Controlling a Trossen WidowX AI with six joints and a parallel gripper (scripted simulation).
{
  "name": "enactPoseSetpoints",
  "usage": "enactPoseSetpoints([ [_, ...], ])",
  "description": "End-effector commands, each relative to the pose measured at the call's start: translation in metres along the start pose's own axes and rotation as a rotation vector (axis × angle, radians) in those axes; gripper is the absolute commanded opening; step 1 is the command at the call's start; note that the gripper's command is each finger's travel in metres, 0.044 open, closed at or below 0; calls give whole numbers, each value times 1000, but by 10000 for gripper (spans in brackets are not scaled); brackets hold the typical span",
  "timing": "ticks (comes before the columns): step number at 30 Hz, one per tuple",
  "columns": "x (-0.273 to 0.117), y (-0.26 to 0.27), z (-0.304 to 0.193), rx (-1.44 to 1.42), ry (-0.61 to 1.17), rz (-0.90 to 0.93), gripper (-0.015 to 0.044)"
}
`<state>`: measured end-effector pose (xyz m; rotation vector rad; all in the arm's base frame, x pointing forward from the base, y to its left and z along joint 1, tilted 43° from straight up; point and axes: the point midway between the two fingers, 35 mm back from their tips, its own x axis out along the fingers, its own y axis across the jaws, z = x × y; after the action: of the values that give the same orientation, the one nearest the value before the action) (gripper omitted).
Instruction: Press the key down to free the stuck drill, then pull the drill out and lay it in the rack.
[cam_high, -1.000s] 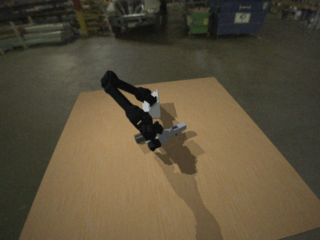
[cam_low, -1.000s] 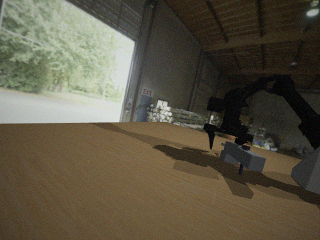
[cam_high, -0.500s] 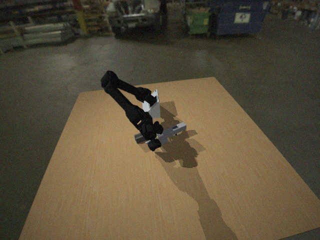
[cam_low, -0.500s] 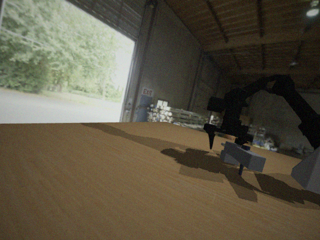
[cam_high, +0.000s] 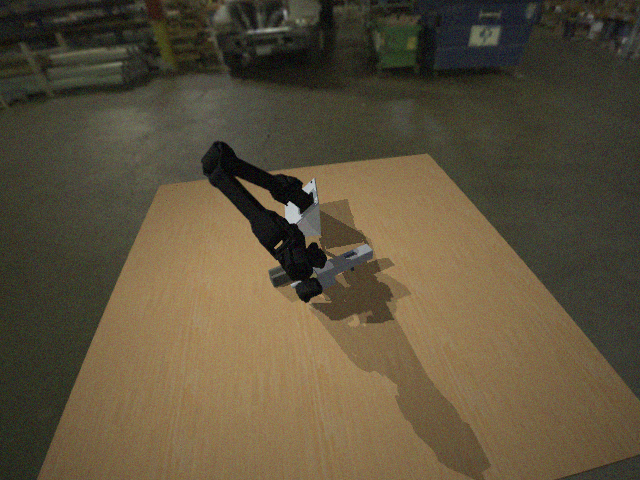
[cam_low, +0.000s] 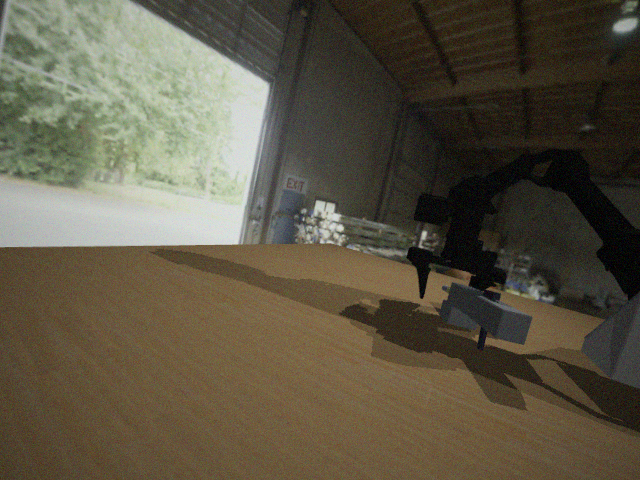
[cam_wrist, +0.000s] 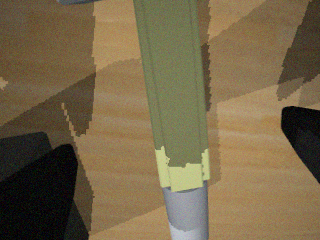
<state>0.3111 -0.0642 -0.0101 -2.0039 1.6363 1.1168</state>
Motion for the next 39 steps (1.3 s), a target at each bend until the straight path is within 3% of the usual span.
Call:
enactPoseSetpoints([
  [1, 1, 2, 2, -2, -5, 5, 440],
  [17, 0, 0, 0, 0, 0, 0, 20],
  [39, -3, 2, 0, -2, -5, 5, 0],
])
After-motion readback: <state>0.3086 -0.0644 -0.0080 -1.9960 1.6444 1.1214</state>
